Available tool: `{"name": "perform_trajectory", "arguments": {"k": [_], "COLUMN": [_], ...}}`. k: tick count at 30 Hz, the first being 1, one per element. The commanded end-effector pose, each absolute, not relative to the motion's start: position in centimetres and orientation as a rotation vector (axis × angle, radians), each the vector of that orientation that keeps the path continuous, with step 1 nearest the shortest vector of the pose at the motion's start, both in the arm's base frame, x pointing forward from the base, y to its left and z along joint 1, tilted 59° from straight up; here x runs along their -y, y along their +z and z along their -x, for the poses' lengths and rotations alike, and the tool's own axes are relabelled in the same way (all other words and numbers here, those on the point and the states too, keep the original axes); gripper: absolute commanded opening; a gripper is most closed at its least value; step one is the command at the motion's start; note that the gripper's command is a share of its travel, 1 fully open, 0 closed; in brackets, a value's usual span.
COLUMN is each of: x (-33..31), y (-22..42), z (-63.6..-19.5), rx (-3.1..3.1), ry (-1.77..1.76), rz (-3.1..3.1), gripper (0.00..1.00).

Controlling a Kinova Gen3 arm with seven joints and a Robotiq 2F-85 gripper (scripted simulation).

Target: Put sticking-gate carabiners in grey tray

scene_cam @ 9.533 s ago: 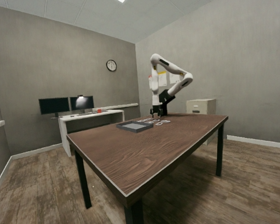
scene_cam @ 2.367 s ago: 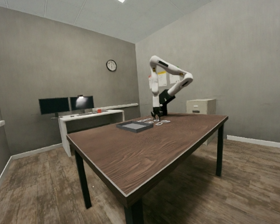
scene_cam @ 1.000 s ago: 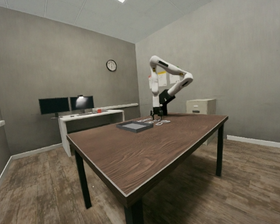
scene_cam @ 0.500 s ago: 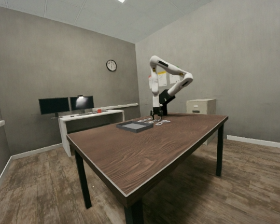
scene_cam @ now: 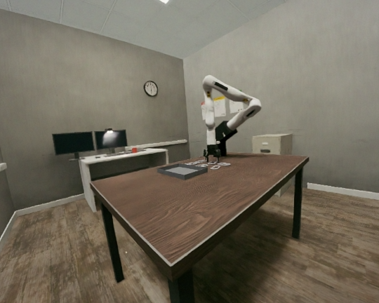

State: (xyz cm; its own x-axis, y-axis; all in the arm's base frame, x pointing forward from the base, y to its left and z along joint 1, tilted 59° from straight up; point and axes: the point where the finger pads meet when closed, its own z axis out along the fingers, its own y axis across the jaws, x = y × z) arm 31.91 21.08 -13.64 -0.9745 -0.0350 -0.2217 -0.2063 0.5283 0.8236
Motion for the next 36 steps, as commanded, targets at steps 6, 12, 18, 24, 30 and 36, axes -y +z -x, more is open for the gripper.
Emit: {"name": "perform_trajectory", "arguments": {"k": [6, 12, 18, 24, 30, 36], "x": [-21.0, -21.0, -15.1, -13.9, -13.9, -13.8], "y": [-13.6, -13.6, -10.0, -9.3, -9.3, -9.4], "z": [-32.0, -32.0, -31.2, -31.1, -31.1, -31.1], "rx": [-2.587, -2.587, -2.592, -2.592, -2.592, -2.593], "ry": [1.428, 1.428, 1.428, 1.428, 1.428, 1.458], "rz": [0.206, 0.206, 0.205, 0.205, 0.205, 0.211], "gripper": [1.0, 1.0, 1.0, 1.0, 1.0, 1.0]}}
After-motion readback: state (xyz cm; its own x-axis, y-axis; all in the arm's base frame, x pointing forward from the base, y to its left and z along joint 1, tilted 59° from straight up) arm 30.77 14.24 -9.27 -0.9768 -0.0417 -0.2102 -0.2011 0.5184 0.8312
